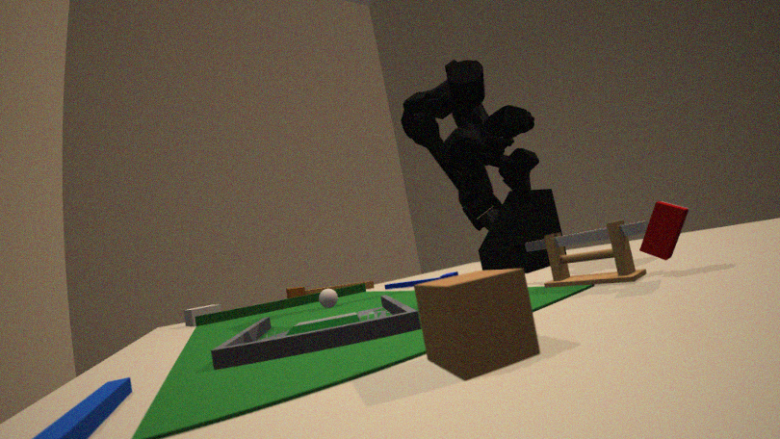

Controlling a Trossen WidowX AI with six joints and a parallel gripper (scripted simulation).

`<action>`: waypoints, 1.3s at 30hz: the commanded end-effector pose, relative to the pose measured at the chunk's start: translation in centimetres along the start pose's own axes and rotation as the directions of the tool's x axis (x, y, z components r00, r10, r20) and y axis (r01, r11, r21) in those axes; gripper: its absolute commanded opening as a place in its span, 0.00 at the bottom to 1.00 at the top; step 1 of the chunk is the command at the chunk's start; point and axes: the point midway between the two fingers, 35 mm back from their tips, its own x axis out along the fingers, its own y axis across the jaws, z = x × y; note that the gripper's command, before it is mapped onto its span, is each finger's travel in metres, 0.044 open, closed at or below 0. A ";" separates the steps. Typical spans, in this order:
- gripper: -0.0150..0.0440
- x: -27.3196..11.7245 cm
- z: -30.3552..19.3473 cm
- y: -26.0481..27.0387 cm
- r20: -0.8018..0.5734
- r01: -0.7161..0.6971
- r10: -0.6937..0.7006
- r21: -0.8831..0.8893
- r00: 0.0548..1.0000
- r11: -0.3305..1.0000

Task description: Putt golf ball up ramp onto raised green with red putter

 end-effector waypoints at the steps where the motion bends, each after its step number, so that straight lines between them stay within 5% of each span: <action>1: 1.00 1.7 -4.3 1.9 -0.084 -0.147 0.148 0.024 0.985 0.989; 39: 1.00 7.8 -7.9 3.6 -0.102 -0.177 0.179 0.034 0.978 0.984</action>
